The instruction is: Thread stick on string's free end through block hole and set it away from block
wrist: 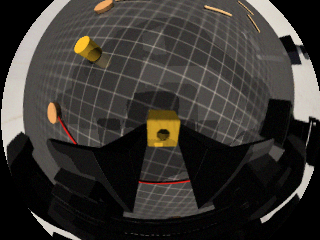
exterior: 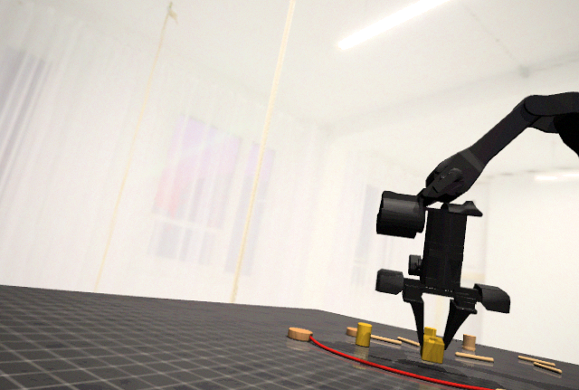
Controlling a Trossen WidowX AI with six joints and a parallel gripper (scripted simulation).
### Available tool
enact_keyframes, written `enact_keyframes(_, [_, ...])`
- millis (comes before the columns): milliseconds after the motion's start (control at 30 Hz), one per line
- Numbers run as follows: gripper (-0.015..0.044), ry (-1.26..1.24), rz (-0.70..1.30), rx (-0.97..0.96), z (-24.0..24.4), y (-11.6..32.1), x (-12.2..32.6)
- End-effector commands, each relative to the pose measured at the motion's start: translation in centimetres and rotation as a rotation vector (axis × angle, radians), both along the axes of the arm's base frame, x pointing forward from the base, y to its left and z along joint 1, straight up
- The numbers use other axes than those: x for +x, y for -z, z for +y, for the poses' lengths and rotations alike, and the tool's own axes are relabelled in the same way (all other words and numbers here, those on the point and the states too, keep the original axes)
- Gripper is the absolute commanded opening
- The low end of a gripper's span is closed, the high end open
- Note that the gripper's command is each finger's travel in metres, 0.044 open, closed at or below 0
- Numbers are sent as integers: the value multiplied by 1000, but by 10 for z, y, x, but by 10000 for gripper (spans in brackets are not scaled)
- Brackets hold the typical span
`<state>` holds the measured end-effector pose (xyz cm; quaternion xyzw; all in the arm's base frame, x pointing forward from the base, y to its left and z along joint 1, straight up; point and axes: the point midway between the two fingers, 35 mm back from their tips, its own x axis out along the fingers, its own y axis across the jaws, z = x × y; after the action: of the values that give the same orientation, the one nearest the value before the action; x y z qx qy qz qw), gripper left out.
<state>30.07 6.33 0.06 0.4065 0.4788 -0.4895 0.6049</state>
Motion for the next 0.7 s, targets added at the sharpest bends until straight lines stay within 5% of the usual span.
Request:
enact_keyframes(0, [0, 3, -12, -80, 5, 3, -1])
enact_keyframes(667, [0, 14, -73, -408, 24, 13, -5])
